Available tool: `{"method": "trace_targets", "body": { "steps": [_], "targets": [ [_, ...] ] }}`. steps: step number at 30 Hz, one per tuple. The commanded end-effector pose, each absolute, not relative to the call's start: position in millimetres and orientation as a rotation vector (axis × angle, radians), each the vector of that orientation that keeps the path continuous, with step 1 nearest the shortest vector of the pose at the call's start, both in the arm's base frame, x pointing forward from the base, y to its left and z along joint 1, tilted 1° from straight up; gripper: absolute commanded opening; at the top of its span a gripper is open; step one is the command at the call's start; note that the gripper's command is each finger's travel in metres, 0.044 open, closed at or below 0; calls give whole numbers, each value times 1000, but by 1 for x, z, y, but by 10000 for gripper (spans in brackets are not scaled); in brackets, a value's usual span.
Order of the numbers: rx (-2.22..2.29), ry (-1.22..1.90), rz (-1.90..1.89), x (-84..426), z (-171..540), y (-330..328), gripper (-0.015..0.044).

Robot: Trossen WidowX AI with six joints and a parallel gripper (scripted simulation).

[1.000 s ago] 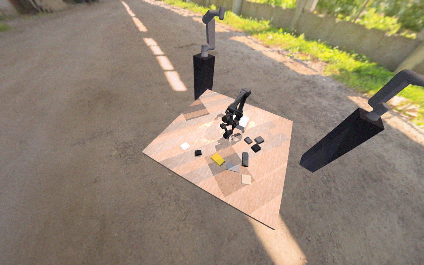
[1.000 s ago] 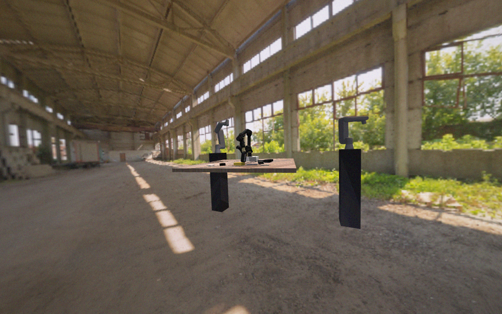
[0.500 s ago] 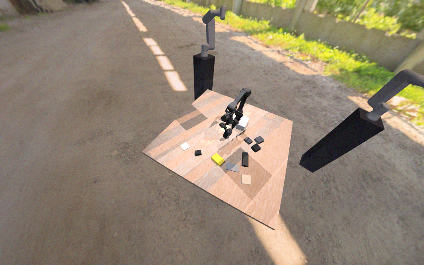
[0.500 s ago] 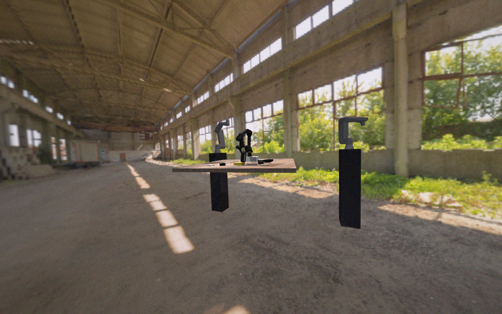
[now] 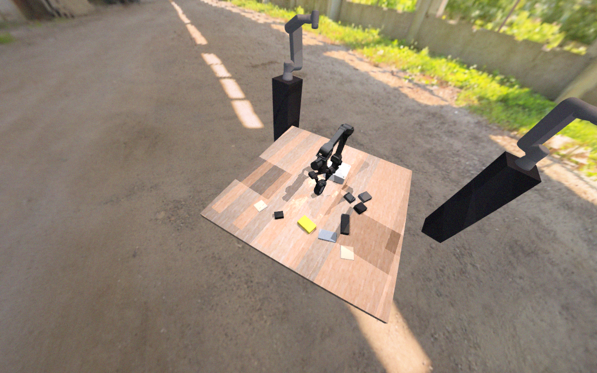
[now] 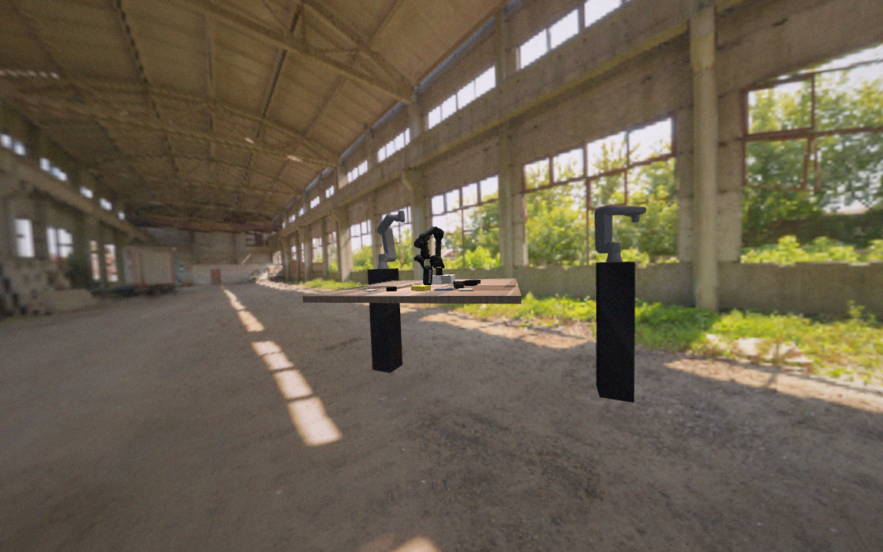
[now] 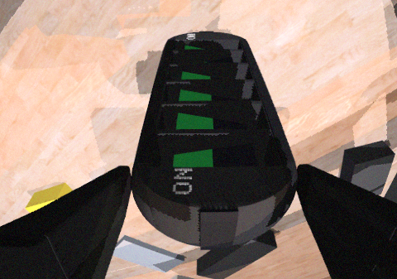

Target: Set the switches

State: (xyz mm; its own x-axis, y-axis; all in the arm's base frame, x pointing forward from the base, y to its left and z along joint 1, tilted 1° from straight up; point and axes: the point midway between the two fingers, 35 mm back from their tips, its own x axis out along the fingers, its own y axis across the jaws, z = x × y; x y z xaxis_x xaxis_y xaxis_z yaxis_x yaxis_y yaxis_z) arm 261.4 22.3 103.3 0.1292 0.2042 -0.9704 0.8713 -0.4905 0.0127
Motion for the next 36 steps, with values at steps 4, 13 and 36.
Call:
{"method": "trace_targets", "body": {
  "steps": [4,13,36],
  "targets": [
    [1768,1012,-1425,257,101,12,336],
    [1751,1002,-1440,253,101,7,337],
    [1709,977,-1474,246,99,-7,338]
  ]
}}
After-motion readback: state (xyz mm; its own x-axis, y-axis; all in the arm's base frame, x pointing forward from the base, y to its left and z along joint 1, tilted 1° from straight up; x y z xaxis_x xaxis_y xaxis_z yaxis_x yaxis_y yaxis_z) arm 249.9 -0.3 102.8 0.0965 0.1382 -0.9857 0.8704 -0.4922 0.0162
